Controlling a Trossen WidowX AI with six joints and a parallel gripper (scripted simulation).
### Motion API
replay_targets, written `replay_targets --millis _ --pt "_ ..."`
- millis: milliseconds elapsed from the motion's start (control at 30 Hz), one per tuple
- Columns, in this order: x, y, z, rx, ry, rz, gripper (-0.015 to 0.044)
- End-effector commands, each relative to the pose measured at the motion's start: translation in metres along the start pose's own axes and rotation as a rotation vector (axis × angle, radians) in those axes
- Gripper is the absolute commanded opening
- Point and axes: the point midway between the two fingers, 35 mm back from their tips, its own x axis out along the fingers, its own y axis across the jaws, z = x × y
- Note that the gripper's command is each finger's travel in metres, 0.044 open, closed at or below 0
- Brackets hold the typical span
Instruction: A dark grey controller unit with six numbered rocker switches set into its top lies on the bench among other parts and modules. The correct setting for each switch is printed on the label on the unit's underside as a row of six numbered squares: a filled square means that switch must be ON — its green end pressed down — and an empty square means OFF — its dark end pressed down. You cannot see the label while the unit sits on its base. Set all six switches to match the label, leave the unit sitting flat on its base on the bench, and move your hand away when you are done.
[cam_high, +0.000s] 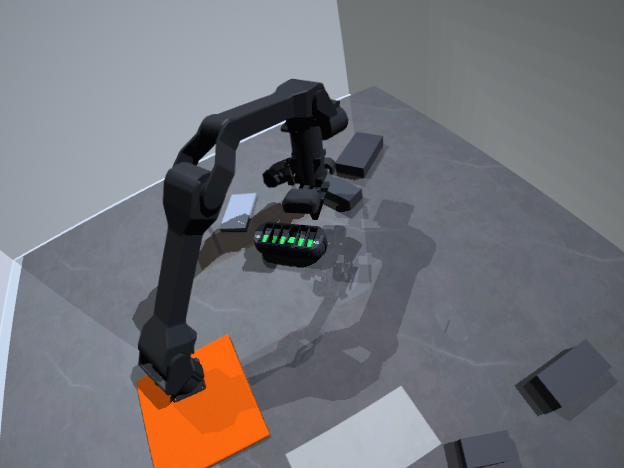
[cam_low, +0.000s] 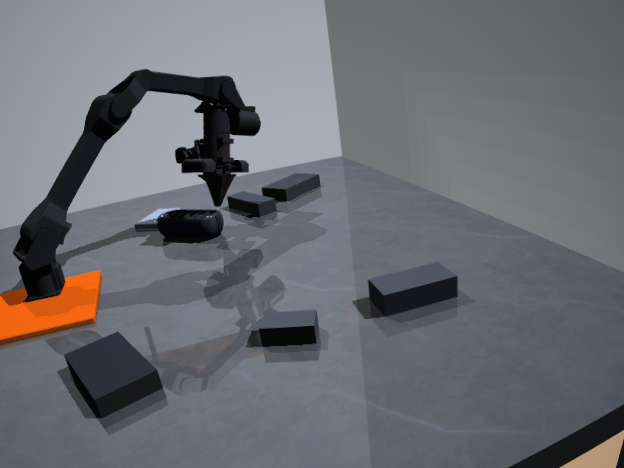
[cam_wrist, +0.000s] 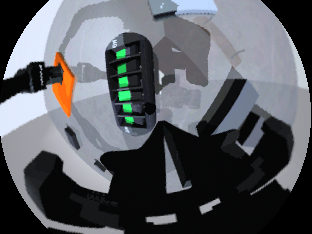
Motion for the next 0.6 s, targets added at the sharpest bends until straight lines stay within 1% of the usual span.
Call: replay_targets --millis 0,567 --pt "0.003 -0.004 -0.002 0.013 0.007 -0.001 0.0000" --pt "0.030 -0.013 -0.003 0.043 0.006 0.023 0.0000"
